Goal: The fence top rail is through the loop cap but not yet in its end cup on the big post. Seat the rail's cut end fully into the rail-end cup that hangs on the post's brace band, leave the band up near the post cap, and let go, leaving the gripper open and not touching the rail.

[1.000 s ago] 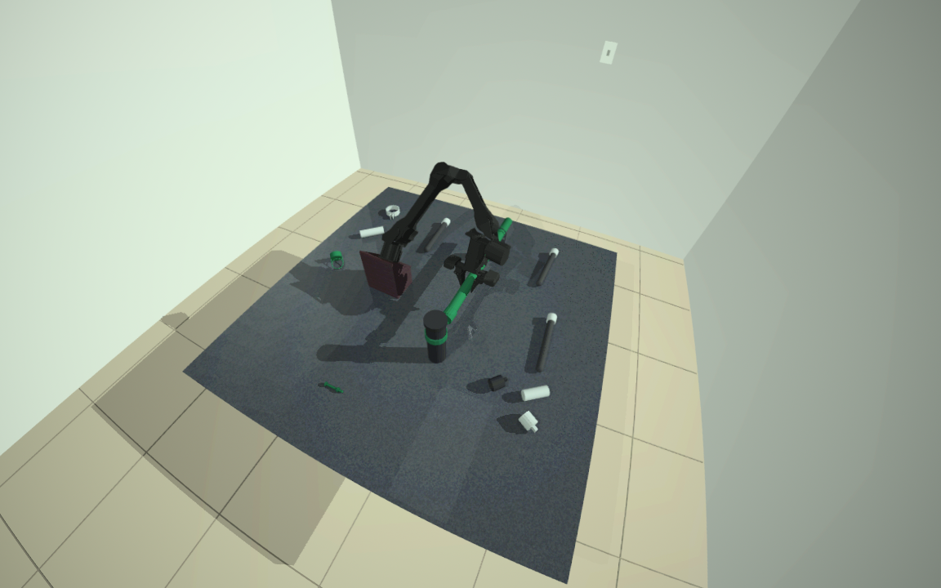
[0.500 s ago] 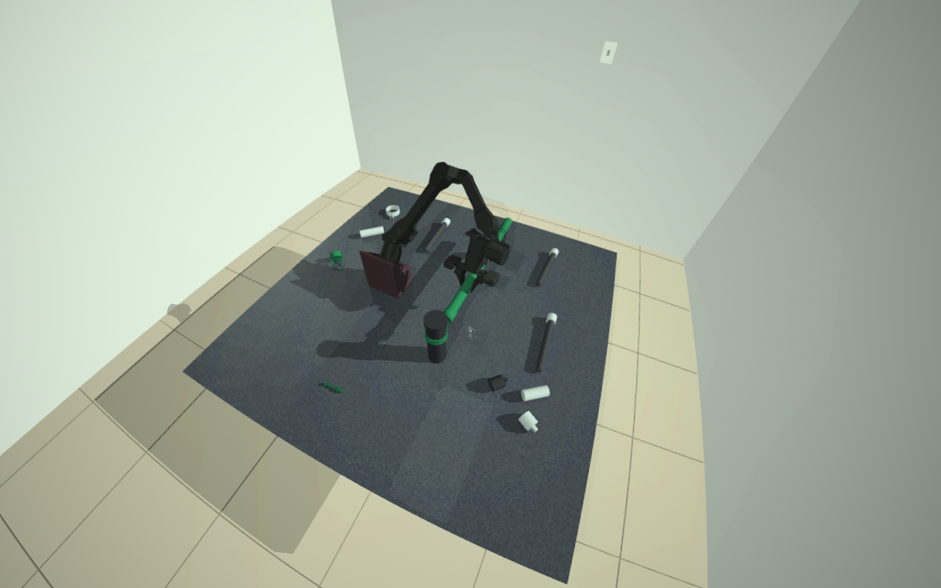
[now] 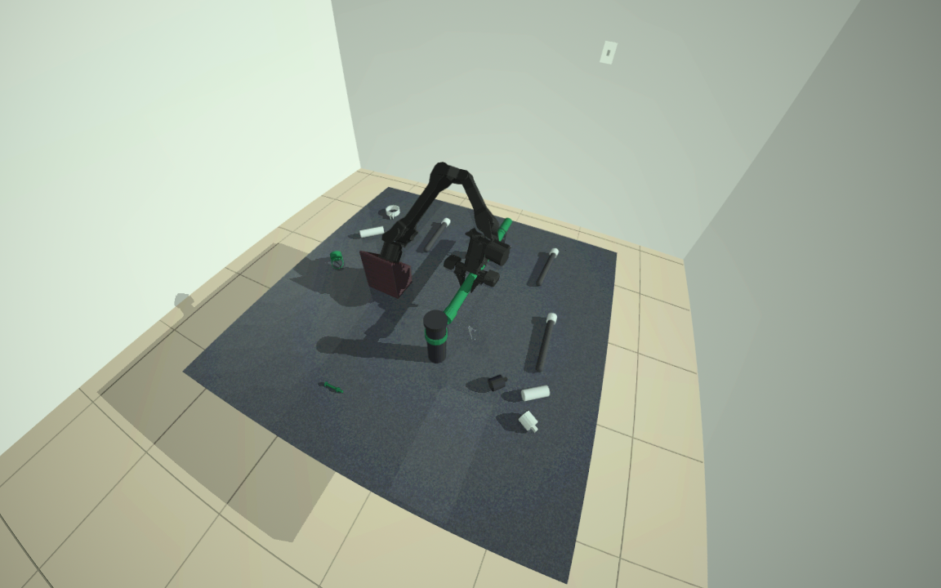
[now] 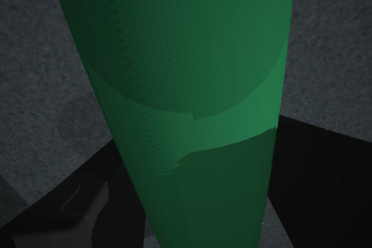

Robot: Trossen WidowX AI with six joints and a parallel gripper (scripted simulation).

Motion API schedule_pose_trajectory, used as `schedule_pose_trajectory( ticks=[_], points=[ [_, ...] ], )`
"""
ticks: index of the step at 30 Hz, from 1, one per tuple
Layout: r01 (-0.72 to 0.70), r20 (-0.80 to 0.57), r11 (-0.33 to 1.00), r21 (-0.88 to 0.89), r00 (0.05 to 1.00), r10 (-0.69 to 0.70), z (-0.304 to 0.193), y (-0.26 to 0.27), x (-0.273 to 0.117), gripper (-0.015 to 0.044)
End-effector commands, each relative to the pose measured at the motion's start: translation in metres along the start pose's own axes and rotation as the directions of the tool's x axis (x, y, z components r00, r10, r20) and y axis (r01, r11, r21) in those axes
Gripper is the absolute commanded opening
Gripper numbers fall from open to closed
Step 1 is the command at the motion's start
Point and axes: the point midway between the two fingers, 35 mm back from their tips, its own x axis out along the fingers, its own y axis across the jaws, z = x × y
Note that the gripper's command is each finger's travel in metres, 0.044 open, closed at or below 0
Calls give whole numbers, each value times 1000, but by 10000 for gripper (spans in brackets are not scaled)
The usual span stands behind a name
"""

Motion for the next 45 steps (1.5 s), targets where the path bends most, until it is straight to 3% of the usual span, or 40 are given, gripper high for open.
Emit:
schedule_pose_trajectory(
  ticks=[1,45],
  points=[
    [2,-1,1000,0,1000,-2,-2,0,-1,0],
    [2,-3,1000,0,1000,-2,-29,-2,-4,0]
  ],
)
